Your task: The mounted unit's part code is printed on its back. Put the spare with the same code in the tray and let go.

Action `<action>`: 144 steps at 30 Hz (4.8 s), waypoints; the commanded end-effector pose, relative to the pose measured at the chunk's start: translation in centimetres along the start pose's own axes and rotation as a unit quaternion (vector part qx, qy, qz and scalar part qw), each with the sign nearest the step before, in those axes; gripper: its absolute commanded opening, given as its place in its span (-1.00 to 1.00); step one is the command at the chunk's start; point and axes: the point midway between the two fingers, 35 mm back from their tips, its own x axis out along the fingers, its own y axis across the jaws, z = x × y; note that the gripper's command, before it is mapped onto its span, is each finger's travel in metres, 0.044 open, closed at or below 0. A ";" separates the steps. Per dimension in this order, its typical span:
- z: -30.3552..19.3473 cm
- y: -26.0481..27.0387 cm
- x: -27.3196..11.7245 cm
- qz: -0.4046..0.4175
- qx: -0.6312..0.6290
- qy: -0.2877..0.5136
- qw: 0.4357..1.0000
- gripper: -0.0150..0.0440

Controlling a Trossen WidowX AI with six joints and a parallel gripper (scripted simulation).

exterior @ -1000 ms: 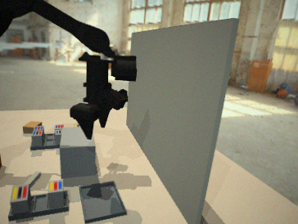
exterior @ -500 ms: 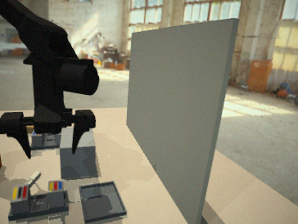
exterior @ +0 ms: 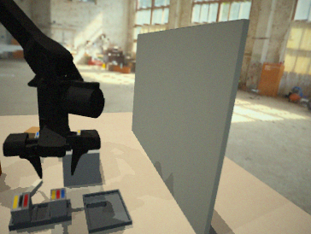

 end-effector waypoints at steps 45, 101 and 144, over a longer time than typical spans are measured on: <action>0.2 0.1 7.2 0.000 0.002 -0.001 1.000 0.53; 0.3 0.0 0.1 0.000 0.004 -0.002 1.000 -0.49; 2.2 9.8 -7.5 0.004 0.002 -0.002 1.000 -0.49</action>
